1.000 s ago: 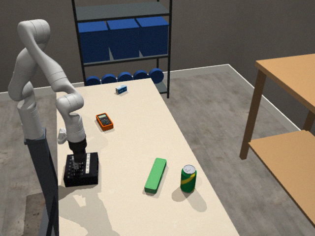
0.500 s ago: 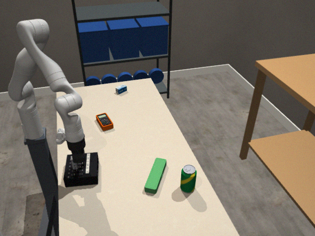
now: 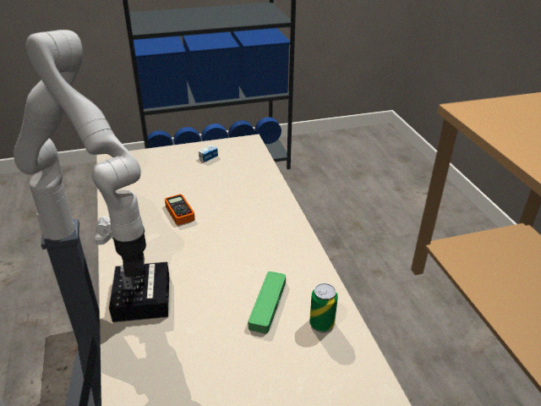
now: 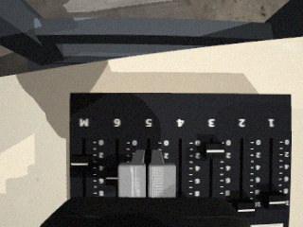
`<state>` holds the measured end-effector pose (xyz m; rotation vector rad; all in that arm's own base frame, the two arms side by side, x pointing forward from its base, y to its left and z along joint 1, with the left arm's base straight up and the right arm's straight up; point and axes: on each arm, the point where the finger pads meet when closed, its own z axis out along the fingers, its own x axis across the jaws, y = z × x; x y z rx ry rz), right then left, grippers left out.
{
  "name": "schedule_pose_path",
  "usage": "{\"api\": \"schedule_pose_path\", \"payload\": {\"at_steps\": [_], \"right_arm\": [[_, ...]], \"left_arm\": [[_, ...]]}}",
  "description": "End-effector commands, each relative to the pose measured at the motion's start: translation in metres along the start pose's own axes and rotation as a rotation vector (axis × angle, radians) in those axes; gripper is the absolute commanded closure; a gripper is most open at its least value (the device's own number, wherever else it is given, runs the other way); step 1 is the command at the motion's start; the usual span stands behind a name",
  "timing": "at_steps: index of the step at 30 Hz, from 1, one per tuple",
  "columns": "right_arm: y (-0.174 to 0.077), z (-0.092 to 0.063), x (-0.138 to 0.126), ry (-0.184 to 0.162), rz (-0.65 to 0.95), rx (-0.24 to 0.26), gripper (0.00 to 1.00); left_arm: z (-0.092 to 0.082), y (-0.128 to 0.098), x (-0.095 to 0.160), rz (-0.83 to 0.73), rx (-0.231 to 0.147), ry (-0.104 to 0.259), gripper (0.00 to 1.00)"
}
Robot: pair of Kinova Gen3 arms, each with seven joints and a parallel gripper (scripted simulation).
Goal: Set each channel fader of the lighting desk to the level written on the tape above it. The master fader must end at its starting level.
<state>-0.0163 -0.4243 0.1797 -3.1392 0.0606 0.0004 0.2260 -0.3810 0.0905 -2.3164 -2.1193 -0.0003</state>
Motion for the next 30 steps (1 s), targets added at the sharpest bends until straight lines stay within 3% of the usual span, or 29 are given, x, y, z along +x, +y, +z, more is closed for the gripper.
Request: {"api": "schedule_pose_path", "payload": {"at_steps": [1,7,12,30], "right_arm": [[0.0,-0.001,0.0,0.0,0.0,-0.002,0.0],[0.0,-0.001,0.0,0.0,0.0,-0.002,0.0],[0.0,-0.001,0.0,0.0,0.0,-0.002,0.0],[0.0,-0.001,0.0,0.0,0.0,-0.002,0.0]], "left_arm": [[-0.009,0.0,0.0,0.0,-0.001,-0.001,1.0],[-0.025,0.0,0.0,0.0,-0.001,-0.001,1.0],[-0.028,0.0,0.0,0.0,-0.001,-0.001,1.0],[-0.027,-0.005,-0.009,0.0,-0.001,-0.002,1.0]]}}
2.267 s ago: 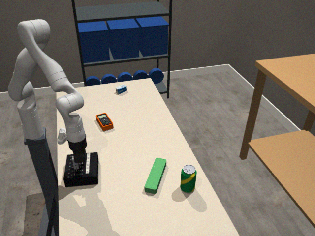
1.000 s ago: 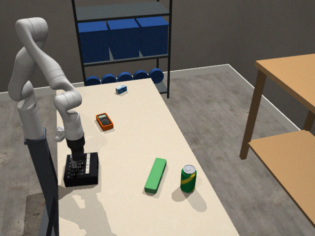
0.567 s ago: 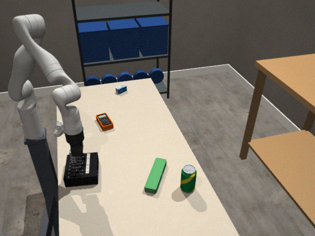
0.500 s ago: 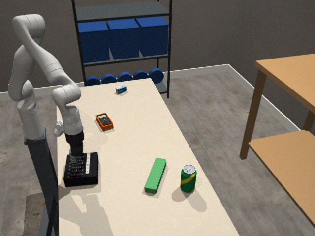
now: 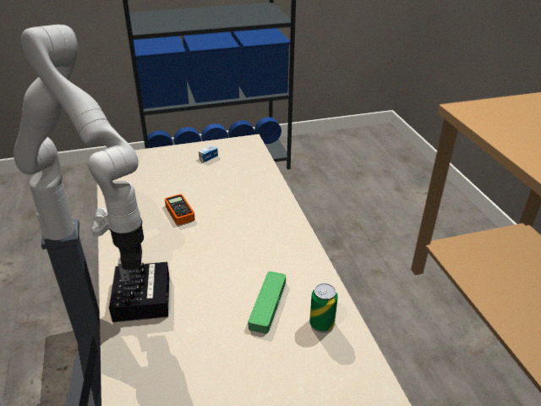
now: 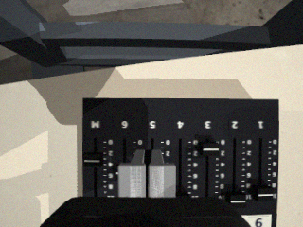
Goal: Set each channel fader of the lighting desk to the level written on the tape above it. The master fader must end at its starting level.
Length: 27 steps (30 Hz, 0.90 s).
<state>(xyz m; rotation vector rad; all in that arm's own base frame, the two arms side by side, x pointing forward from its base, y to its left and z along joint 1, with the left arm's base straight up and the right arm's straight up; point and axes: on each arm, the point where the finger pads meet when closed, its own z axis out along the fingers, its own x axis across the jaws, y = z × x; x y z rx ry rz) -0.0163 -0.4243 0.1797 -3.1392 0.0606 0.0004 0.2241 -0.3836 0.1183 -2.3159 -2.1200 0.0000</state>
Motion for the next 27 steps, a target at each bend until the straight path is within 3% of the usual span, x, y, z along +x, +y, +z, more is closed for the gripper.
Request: {"api": "schedule_pose_path", "payload": {"at_steps": [1,27], "right_arm": [[0.0004,-0.0007,0.0,0.0,0.0,-0.002,0.0],[0.0004,-0.0007,0.0,0.0,0.0,-0.002,0.0]], "left_arm": [[0.0012,-0.0064,-0.0102,0.001,-0.001,-0.001,1.0],[0.0028,-0.0123,-0.0183,0.001,-0.001,-0.002,1.0]]}}
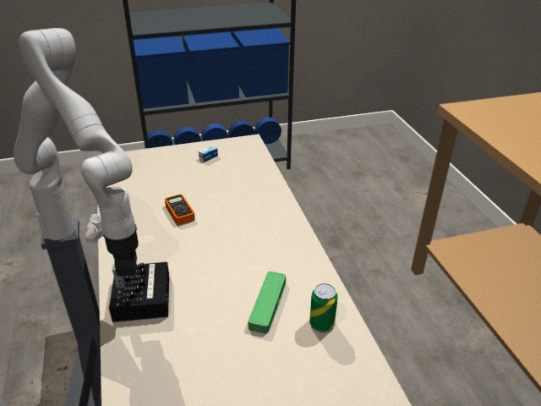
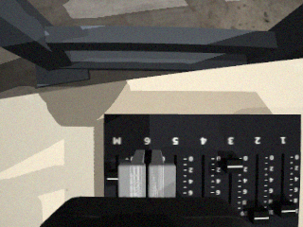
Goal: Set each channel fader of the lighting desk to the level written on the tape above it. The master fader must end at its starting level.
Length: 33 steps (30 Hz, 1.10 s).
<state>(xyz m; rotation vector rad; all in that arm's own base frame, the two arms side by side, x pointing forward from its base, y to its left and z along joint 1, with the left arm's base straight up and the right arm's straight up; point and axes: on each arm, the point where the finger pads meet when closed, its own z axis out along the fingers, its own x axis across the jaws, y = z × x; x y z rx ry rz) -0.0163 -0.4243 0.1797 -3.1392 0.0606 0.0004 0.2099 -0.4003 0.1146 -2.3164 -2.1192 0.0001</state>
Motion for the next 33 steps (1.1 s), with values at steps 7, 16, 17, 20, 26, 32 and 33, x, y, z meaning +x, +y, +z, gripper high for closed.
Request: {"api": "schedule_pose_path", "payload": {"at_steps": [7,16,17,20,26,32,33], "right_arm": [[0.0004,-0.0007,0.0,0.0,0.0,-0.002,0.0],[0.0004,-0.0007,0.0,0.0,0.0,-0.002,0.0],[0.0004,-0.0007,0.0,0.0,0.0,-0.002,0.0],[0.0004,-0.0007,0.0,0.0,0.0,-0.002,0.0],[0.0004,-0.0007,0.0,0.0,0.0,-0.002,0.0],[0.0004,-0.0007,0.0,0.0,0.0,-0.002,0.0],[0.0004,-0.0007,0.0,0.0,0.0,-0.002,0.0]], "left_arm": [[-0.0008,0.0003,-0.0005,0.0,-0.001,-0.002,1.0],[-0.0008,0.0003,-0.0005,0.0,-0.001,-0.002,1.0],[-0.0007,0.0003,-0.0005,0.0,-0.001,-0.002,1.0],[-0.0006,0.0003,-0.0005,0.0,-0.001,-0.002,1.0],[0.0006,0.0004,-0.0005,0.0,-0.001,-0.002,1.0],[0.0031,0.0004,-0.0006,0.0,-0.002,-0.001,1.0],[0.0036,0.0004,-0.0006,0.0,-0.002,-0.001,1.0]]}}
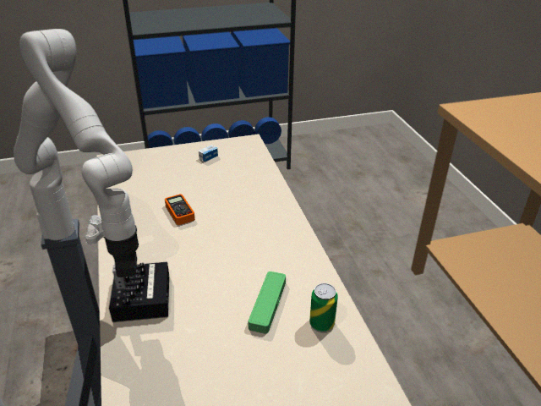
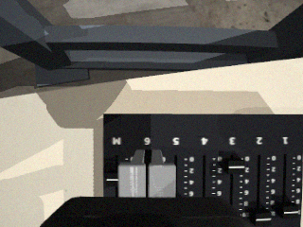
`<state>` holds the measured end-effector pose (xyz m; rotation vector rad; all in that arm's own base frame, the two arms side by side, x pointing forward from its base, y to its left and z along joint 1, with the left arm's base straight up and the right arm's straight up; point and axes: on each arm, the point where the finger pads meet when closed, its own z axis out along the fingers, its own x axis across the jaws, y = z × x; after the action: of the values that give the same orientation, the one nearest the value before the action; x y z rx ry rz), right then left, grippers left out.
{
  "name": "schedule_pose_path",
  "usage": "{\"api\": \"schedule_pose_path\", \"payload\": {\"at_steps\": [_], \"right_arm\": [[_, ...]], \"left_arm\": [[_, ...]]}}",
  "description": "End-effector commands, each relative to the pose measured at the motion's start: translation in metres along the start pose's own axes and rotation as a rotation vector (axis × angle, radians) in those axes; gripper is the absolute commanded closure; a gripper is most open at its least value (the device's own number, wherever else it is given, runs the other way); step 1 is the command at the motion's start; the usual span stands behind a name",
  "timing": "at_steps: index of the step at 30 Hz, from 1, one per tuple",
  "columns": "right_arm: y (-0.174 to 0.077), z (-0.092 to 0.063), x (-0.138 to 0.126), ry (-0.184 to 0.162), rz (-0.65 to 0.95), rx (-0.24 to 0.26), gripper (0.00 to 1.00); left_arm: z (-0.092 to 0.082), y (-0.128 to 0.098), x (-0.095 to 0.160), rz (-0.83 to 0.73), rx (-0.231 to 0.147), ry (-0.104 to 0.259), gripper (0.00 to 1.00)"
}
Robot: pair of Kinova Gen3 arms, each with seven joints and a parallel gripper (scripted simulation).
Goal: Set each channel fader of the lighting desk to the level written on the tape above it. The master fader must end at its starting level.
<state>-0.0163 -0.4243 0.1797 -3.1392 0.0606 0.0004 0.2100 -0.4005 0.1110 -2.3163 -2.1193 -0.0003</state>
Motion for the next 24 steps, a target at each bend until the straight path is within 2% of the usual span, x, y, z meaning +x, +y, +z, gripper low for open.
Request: {"api": "schedule_pose_path", "payload": {"at_steps": [1,24], "right_arm": [[0.0,-0.001,0.0,0.0,0.0,-0.002,0.0],[0.0,-0.001,0.0,0.0,0.0,-0.002,0.0]], "left_arm": [[0.001,0.0,-0.001,0.0,-0.001,-0.002,1.0],[0.014,0.001,-0.001,0.0,-0.001,-0.002,1.0]]}}
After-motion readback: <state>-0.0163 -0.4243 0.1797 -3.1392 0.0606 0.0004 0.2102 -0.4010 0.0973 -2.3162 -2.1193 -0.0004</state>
